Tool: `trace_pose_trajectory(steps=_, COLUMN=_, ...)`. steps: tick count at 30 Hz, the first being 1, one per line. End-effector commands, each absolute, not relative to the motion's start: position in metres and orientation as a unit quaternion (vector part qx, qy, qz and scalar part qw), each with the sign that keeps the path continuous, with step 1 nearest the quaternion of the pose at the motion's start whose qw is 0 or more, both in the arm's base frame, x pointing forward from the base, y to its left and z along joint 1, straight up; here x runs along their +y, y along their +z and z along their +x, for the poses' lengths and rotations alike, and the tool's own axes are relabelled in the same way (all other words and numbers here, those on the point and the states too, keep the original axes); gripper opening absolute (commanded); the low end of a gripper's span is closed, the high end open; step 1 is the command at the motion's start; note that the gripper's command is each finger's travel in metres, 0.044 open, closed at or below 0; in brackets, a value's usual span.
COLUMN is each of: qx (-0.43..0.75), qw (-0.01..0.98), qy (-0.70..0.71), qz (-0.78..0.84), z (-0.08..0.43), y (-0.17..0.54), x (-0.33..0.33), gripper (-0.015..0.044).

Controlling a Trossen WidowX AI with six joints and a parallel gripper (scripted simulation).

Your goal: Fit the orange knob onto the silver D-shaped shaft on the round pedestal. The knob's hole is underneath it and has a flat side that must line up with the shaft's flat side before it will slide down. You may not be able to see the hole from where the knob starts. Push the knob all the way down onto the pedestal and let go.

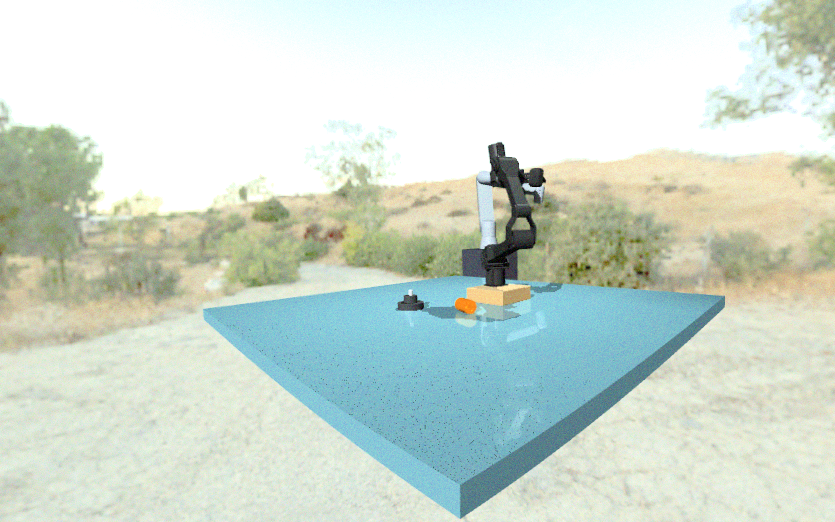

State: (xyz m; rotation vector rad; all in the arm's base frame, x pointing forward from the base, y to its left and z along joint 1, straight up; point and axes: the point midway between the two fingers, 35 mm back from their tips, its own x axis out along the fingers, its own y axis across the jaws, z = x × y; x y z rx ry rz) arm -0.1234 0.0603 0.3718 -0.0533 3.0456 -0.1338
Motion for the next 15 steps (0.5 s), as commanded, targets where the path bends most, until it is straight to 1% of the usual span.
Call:
trace_pose_trajectory(steps=1, qx=0.998, qw=0.048, qy=-0.045, qz=-0.023, z=-0.124, y=0.372, x=0.058, gripper=0.0426)
trace_pose_trajectory(steps=2, qx=0.997, qw=0.052, qy=-0.048, qz=-0.039, z=-0.127, y=0.372, x=0.050, gripper=0.0440)
trace_pose_trajectory(steps=5, qx=0.987, qw=0.083, qy=-0.062, qz=-0.127, z=-0.135, y=0.370, x=0.003, gripper=0.0440)
trace_pose_trajectory(steps=8, qx=0.966, qw=0.122, qy=-0.073, qz=-0.214, z=-0.131, y=0.365, x=-0.046, gripper=0.0440)
trace_pose_trajectory(steps=11, qx=0.937, qw=0.167, qy=-0.077, qz=-0.296, z=-0.115, y=0.357, x=-0.092, gripper=0.0440)
trace_pose_trajectory(steps=15, qx=0.888, qw=0.232, qy=-0.071, qz=-0.391, z=-0.079, y=0.342, x=-0.143, gripper=0.0440)
